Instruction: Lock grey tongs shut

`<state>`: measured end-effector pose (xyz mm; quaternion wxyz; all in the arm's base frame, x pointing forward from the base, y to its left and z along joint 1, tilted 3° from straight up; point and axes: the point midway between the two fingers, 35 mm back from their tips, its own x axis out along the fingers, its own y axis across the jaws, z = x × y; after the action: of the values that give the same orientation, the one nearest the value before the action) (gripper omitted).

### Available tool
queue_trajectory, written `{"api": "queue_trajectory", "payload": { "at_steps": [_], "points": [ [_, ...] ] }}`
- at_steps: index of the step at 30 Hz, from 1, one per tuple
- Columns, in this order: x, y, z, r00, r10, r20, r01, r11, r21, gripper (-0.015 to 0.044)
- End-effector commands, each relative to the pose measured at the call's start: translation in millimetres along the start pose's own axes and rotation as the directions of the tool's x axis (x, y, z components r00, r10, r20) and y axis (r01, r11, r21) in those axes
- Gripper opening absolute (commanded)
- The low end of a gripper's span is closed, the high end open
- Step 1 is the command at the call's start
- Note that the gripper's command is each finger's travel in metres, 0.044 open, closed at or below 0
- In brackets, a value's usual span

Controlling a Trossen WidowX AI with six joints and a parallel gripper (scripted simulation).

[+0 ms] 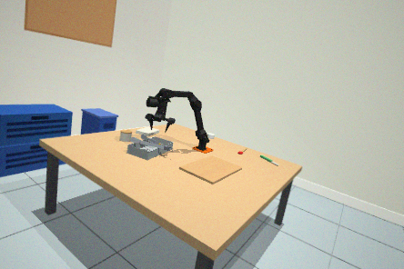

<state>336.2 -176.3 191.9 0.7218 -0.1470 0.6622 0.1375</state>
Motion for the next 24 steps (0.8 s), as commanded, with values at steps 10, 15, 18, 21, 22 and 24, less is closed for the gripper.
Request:
{"api": "queue_trajectory", "payload": {
  "at_steps": [10,15,18,21,22,24],
  "points": [
    [23.1,-9.6,24.8,1.0,0.014,-0.012,-0.016,0.264,-0.964,0.044],
    [23.1,-9.6,24.8,1.0,0.014,-0.012,-0.016,0.264,-0.964,0.044],
    [23.1,-9.6,24.8,1.0,0.014,-0.012,-0.016,0.264,-0.964,0.044],
    [23.1,-9.6,24.8,1.0,0.014,-0.012,-0.016,0.264,-0.964,0.044],
    [23.1,-9.6,24.8,1.0,0.014,-0.012,-0.016,0.264,-0.964,0.044],
    [23.1,-9.0,24.5,1.0,0.014,-0.012,-0.016,0.264,-0.964,0.044]
  ]
}}
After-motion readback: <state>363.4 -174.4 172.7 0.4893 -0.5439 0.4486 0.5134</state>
